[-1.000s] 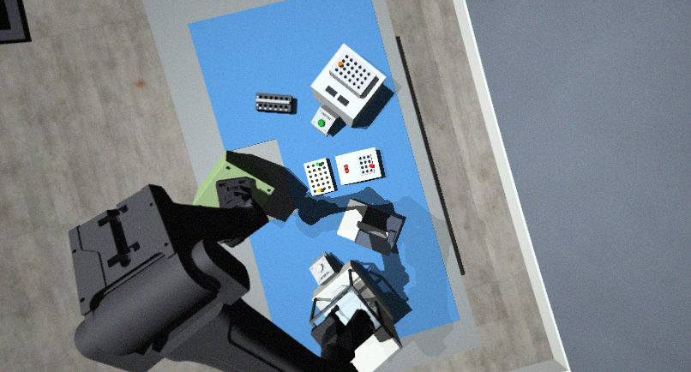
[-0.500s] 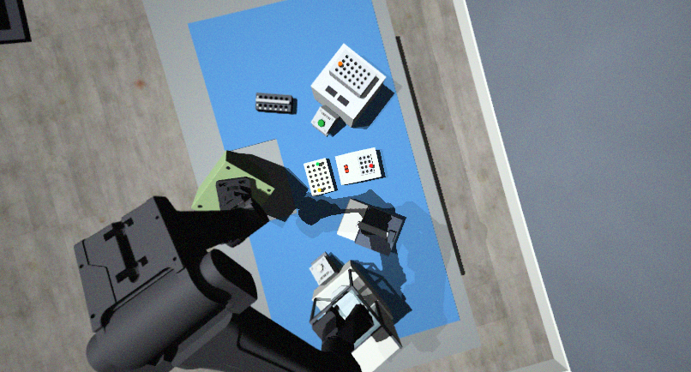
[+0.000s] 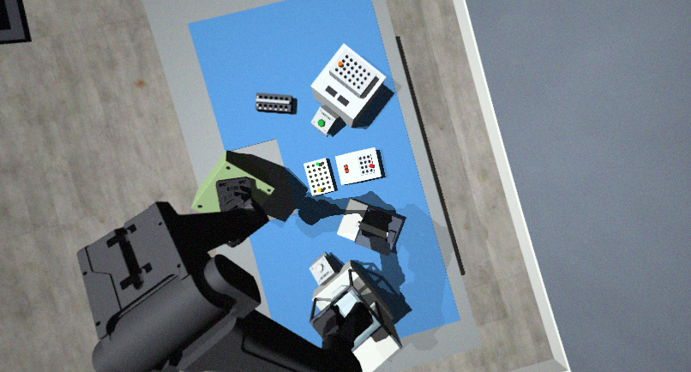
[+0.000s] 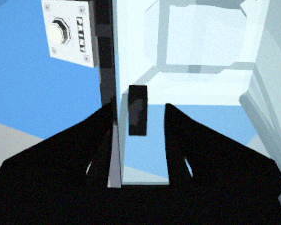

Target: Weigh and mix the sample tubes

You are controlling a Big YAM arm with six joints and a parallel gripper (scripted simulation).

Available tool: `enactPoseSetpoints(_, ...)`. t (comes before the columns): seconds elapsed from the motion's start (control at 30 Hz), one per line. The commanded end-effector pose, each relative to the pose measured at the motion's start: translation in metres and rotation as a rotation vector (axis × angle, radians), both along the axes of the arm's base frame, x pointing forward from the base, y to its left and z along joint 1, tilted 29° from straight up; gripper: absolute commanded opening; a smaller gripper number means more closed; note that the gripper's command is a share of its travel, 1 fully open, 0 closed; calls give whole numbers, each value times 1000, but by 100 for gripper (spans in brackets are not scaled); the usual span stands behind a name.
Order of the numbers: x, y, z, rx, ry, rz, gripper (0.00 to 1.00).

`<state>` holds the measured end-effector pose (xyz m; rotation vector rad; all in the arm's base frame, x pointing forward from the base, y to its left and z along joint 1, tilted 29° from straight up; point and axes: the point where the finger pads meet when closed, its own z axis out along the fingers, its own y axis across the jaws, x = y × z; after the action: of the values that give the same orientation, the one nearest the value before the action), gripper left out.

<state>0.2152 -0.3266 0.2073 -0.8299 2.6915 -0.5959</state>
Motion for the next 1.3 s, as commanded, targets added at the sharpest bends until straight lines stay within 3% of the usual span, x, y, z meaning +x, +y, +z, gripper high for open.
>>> enactPoseSetpoints(0.0, 5, -7, 14, -30, -19, -4, 30)
enactPoseSetpoints(1.17, 5, -7, 14, -30, -19, -4, 30)
enactPoseSetpoints(1.2, 5, -7, 14, -30, -19, -4, 6)
enactPoseSetpoints(1.27, 5, -7, 14, -30, -19, -4, 6)
